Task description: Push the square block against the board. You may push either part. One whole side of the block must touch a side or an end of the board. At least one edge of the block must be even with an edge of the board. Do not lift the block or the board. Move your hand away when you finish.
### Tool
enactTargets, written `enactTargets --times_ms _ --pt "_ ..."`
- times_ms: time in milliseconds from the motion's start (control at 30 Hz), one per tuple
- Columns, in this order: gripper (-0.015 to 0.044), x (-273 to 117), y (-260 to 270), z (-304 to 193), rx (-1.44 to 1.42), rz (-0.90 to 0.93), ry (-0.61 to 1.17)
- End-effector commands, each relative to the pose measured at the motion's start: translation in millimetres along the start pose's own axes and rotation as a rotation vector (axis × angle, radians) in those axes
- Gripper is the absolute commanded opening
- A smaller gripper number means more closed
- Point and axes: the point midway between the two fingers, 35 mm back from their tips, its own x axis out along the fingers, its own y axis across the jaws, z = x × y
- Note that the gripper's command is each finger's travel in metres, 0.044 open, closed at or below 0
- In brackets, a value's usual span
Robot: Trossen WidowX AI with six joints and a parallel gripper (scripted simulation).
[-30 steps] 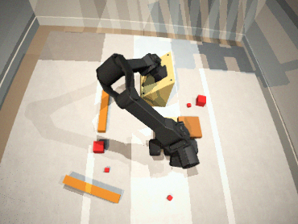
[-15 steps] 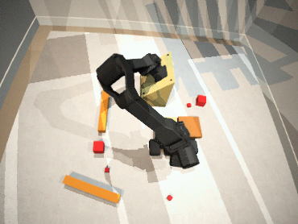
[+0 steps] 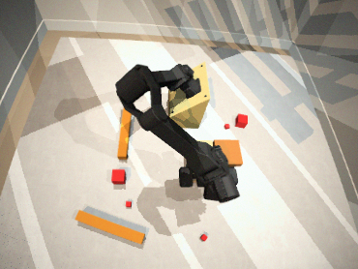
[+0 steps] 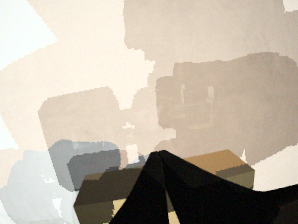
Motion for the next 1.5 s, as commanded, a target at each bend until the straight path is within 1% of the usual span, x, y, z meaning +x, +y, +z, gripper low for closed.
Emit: enactTargets --times_ms 0,567,1467 --pt "0.0000 7 -1 -11 -0.007 0.000 0.034" --pt "0.0000 7 -1 -9 -0.007 0.000 0.034" --pt "0.0000 8 0 35 -0.005 0.000 0.031"
